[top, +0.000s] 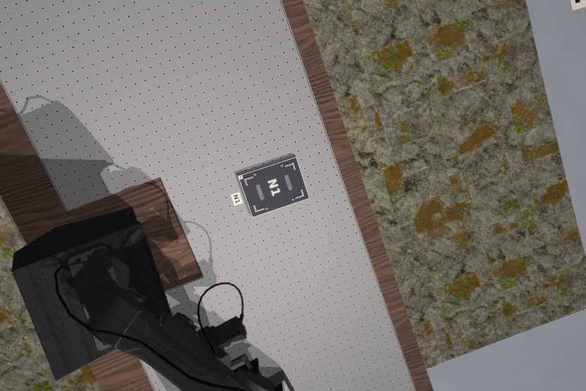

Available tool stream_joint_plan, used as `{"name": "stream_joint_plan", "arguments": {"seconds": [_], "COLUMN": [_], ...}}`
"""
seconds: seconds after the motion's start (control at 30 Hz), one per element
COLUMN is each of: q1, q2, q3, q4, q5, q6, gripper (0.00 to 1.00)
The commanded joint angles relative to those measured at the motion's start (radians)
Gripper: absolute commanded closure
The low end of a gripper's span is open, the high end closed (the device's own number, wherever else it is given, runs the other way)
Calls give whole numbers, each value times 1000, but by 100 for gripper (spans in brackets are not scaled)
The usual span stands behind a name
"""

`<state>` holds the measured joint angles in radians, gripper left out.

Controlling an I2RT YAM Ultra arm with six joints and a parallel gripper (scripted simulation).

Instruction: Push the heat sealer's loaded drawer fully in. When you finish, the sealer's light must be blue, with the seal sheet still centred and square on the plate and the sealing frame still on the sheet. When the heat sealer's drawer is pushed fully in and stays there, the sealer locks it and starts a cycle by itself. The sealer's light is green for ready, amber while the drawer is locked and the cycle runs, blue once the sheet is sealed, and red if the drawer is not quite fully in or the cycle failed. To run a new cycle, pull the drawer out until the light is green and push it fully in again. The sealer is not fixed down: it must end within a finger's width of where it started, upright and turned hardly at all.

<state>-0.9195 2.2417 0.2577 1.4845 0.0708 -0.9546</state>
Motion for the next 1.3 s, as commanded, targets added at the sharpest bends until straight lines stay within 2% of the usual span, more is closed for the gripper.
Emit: {"name": "stream_joint_plan", "arguments": {"seconds": [0.0,0.23,0.27,0.33,0.73,0.8,0.83,0.9,1.27], "q1": [-18,-20,-19,-20,-23,-23,-22,-23,-26], "q2": [18,26,20,31,51,51,39,56,74], "q3": [17,35,8,42,74,74,49,82,112], "q4": [-8,-7,-11,-16,-26,-26,-23,-30,-34], "q5": [-5,-5,-4,-7,-9,-9,-6,-9,-12], "q6": [-4,-4,-3,-5,-6,-6,-5,-6,-7], "gripper": [70,70,70,70,70,70,70,70,70]}}
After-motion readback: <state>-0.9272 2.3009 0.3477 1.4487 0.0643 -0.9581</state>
